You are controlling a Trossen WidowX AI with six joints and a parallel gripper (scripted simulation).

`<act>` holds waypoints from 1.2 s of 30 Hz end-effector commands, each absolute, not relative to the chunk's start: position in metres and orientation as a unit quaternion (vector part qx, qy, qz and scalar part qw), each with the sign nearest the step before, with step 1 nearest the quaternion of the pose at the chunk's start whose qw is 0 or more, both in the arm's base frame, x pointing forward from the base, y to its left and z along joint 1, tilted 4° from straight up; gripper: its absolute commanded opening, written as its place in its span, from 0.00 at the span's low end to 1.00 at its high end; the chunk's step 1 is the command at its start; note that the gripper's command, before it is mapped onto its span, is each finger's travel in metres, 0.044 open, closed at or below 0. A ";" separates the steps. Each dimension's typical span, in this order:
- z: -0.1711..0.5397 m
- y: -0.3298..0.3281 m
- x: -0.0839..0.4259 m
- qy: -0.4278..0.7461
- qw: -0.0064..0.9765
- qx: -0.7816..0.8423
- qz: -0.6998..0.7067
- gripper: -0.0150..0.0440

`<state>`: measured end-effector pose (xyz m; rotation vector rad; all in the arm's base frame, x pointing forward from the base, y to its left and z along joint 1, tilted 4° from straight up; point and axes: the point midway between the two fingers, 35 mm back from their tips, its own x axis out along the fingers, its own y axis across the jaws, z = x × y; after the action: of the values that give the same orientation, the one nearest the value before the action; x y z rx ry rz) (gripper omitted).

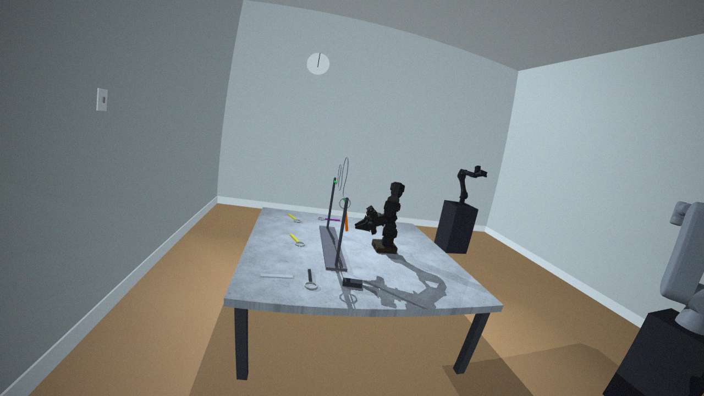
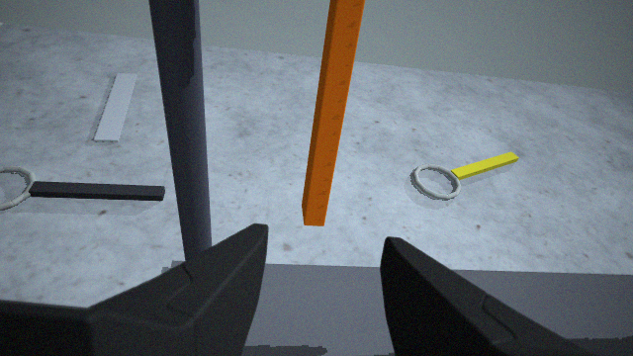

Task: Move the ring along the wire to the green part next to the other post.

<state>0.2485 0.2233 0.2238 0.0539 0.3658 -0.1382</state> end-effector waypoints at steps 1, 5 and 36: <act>0.225 0.223 0.249 0.180 0.981 0.029 -0.070 0.53; 0.225 0.223 0.249 0.180 0.981 0.029 -0.070 0.53; 0.241 0.228 0.207 0.180 0.981 0.026 -0.068 1.00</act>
<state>0.2067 0.2274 0.2402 0.0493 0.3652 -0.1347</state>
